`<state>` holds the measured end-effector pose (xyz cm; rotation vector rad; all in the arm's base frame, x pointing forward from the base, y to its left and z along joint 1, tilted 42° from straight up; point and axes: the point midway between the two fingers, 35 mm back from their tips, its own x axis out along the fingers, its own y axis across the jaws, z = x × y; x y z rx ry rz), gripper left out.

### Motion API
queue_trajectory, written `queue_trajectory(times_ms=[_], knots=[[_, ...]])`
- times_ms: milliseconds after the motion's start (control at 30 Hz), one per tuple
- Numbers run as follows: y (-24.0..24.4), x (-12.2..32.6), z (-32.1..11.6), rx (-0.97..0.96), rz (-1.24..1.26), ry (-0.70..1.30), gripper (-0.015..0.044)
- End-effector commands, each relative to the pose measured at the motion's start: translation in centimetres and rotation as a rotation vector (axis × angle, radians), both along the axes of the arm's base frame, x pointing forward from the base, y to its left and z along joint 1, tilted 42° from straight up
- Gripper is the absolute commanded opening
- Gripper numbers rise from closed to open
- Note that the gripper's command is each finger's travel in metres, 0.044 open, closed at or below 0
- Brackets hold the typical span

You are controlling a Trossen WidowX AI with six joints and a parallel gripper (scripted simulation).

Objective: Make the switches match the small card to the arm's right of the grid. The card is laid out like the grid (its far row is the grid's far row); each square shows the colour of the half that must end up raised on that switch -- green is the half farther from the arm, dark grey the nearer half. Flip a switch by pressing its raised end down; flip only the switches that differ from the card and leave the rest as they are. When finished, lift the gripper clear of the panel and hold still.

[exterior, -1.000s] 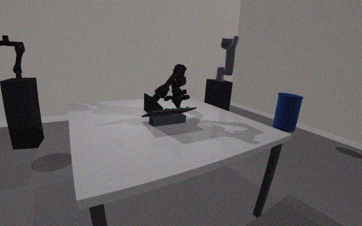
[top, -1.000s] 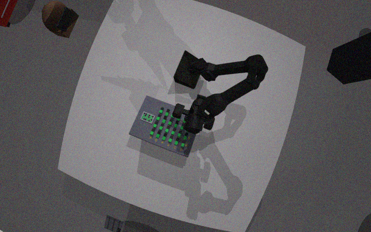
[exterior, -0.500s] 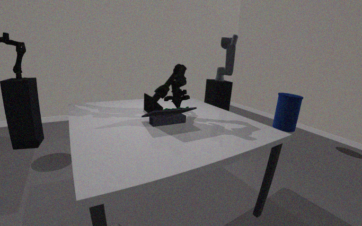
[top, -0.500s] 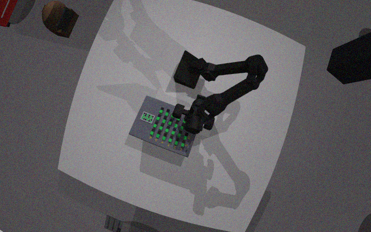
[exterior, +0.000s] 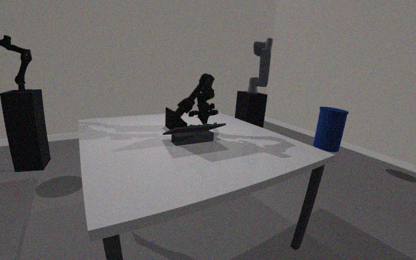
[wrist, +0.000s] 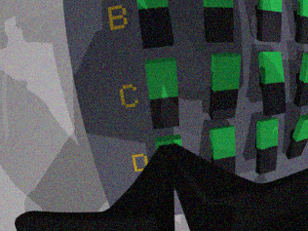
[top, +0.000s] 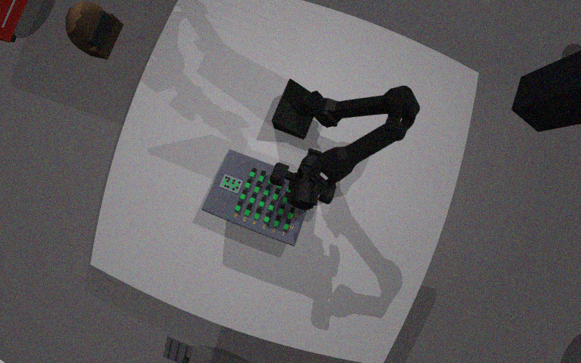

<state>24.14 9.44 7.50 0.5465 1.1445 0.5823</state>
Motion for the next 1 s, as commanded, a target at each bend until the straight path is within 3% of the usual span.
queue_trajectory(times_ms=[0, 533, 733, 967], knots=[[0.1, 0.0, -0.2, -0.001, 0.0, 0.006, 0.0], [-4.3, -2.2, 4.1, -0.001, -0.018, -0.01, 0.0], [-6.4, -3.5, 1.4, -0.002, -0.018, -0.009, 0.0], [-4.5, -2.6, -0.6, 0.0, -0.032, -0.026, 0.0]])
